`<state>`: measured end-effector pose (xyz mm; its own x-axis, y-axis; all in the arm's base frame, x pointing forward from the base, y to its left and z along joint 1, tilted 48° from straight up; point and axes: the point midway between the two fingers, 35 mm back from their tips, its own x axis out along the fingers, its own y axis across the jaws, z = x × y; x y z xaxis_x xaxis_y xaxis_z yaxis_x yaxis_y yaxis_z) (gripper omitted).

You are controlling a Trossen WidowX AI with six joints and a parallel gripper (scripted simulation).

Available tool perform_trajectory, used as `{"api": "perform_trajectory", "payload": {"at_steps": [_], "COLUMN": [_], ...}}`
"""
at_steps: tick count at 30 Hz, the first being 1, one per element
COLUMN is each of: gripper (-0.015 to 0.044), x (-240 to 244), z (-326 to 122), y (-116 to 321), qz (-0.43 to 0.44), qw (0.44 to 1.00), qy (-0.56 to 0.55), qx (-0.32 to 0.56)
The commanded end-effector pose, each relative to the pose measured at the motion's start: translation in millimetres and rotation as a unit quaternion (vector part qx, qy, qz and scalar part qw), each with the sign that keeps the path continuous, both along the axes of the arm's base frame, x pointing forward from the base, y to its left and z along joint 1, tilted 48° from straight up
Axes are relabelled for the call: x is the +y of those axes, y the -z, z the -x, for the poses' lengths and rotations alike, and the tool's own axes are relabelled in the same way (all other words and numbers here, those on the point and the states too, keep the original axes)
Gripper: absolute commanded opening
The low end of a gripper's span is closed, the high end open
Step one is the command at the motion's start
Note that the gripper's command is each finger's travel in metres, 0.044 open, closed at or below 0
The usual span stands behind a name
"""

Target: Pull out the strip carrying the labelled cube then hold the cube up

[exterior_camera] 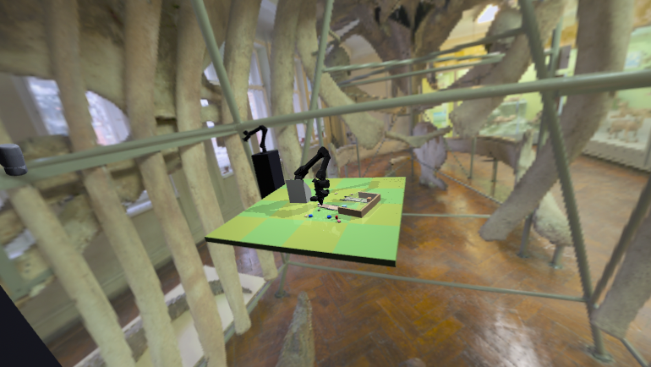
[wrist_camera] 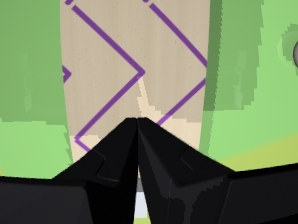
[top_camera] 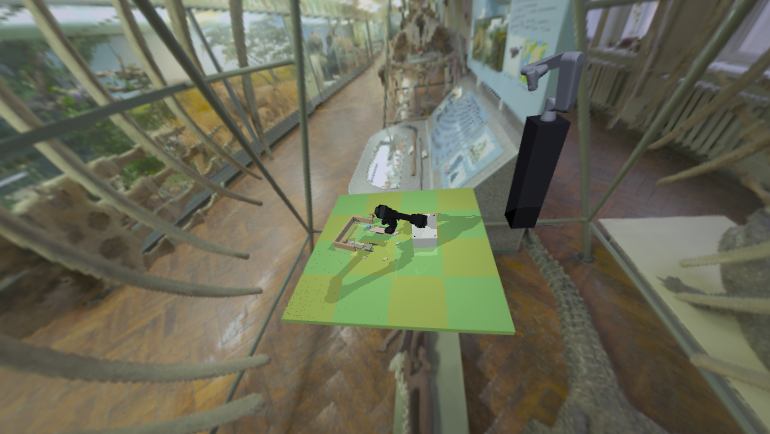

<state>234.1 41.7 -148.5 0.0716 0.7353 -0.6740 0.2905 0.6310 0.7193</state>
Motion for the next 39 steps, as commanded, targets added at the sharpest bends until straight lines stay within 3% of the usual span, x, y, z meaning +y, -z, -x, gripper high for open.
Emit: {"api": "perform_trajectory", "payload": {"at_steps": [1, 39], "gripper": [0.0, 0.0], "x": [6.9, 15.7], "z": [16.2, 54.1], "y": [0.5, -6.6], "qz": [-0.003, -0.003], "qw": [1.0, 1.0], "qy": [-0.008, -0.008], "qx": [0.015, 0.017]}}
